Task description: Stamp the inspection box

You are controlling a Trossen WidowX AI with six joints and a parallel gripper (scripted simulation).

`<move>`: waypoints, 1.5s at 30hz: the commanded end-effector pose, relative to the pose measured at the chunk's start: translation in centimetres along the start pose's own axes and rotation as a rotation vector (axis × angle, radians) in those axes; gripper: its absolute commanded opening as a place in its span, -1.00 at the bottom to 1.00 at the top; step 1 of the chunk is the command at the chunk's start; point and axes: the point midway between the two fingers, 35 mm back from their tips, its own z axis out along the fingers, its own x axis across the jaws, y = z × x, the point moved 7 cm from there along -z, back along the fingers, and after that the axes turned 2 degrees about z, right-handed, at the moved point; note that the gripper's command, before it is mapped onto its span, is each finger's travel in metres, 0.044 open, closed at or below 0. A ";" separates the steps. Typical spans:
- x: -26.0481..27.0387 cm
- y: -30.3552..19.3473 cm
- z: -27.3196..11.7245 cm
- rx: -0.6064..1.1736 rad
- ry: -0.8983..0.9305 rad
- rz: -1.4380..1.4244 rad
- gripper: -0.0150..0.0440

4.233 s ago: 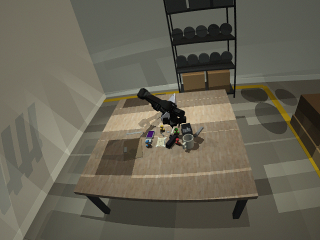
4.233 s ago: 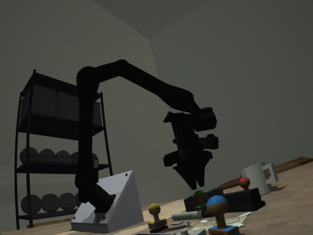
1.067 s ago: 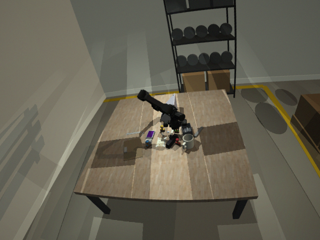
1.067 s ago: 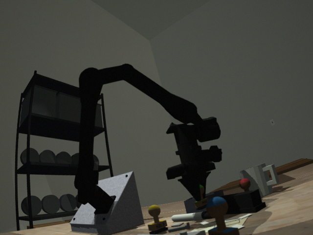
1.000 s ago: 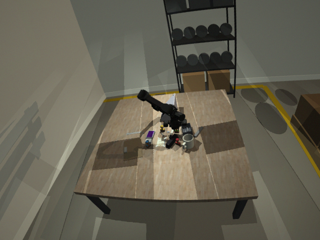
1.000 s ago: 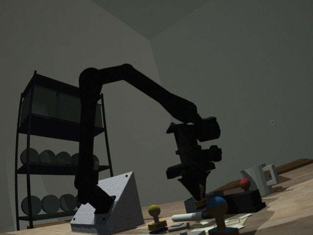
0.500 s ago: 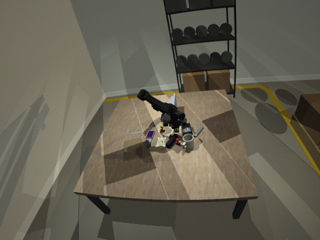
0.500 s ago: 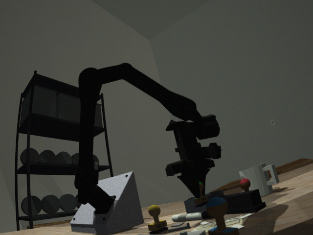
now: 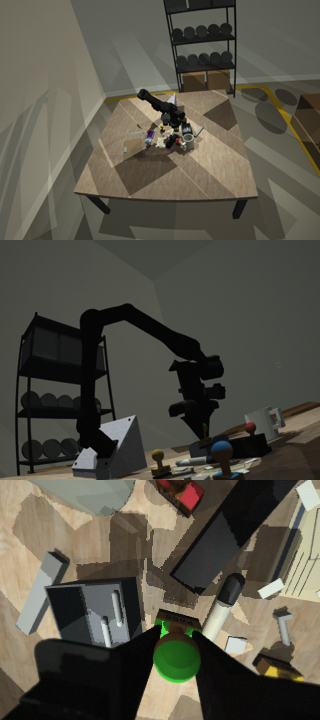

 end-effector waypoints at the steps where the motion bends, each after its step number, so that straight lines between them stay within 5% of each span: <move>1: 0.0 0.0 -0.3 0.002 0.003 0.003 -0.49; 45: 0.0 -0.1 -2.4 0.002 0.002 0.002 -0.49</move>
